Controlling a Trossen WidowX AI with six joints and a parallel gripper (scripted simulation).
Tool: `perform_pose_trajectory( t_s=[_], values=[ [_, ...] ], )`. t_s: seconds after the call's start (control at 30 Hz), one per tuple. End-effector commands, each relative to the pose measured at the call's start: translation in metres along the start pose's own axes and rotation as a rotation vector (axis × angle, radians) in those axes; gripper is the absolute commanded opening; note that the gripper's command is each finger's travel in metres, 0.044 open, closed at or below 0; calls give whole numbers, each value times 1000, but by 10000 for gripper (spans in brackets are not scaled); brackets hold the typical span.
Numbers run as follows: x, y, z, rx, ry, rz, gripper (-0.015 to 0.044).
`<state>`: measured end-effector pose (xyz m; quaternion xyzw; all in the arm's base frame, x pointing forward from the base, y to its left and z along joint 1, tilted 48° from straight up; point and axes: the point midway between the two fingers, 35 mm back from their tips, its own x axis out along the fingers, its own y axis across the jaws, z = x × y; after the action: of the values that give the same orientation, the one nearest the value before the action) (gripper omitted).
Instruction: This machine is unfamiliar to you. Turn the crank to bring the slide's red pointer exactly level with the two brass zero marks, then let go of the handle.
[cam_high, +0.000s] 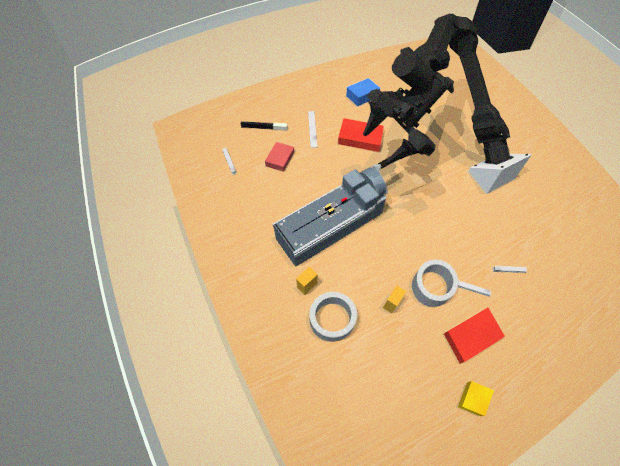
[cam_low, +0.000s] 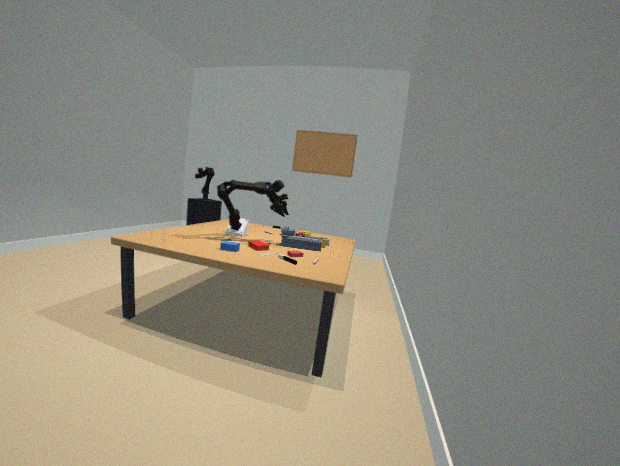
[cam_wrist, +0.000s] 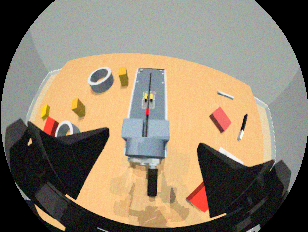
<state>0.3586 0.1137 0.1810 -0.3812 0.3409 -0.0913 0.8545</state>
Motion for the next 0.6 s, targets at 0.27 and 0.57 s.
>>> perform_pose_trajectory(
  t_s=[0.27,0.57],
  values=[
    [32,20,40,149,48,-97,440],
    [52,36,57,231,62,-152,440]
  ],
)
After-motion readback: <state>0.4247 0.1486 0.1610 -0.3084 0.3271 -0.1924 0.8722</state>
